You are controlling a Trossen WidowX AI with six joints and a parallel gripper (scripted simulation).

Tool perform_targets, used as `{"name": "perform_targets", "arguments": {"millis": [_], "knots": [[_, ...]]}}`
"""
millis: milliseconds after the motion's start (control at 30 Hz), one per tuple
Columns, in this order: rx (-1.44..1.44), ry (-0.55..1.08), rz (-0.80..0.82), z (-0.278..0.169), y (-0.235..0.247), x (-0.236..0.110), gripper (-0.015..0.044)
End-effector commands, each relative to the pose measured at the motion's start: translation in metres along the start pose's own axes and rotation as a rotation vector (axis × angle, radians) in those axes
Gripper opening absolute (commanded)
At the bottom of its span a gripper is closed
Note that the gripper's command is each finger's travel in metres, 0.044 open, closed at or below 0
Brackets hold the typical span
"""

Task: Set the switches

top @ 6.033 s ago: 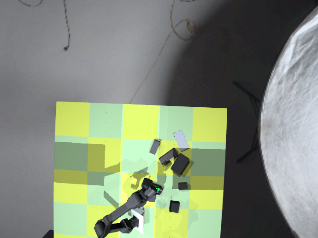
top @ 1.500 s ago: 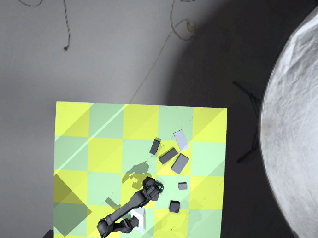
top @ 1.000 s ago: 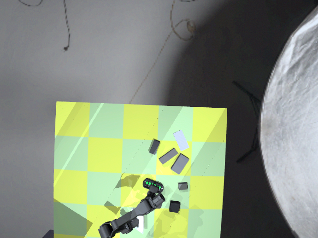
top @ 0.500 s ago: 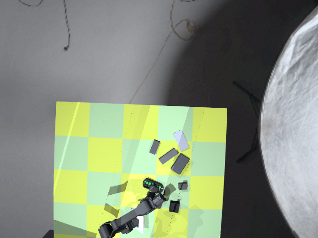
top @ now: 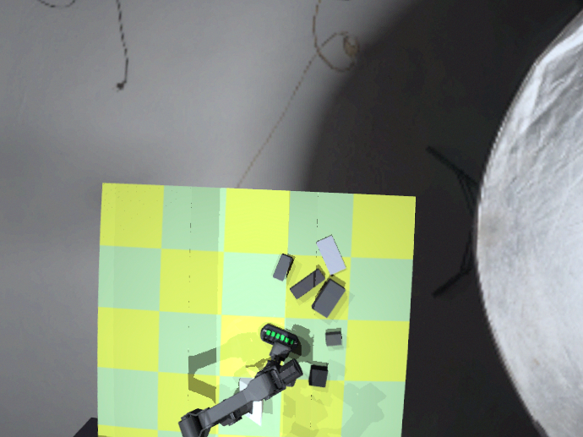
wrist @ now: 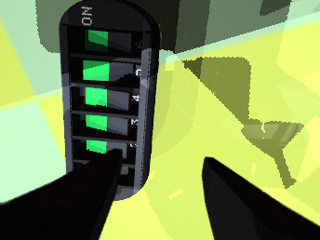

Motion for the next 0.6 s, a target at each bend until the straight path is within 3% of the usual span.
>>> {"name": "perform_targets", "arguments": {"millis": [0, 367, 567], "knots": [[-0.004, 0.001, -0.009, -0.0013, -0.0013, -0.0048, 0.0289], [-0.004, 0.001, -0.009, -0.0013, -0.0013, -0.0048, 0.0000], [-0.004, 0.001, -0.009, -0.0013, -0.0013, -0.0048, 0.0000]]}}
Point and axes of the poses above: the point midway between the two fingers, 35 mm back from their tips, its own x axis out along the fingers, its own y axis across the jaws, z = x × y, the point moved 1 cm from there along -x, back along the fingers, and after that the axes turned 9 degrees about -x, right-handed, at the moved point
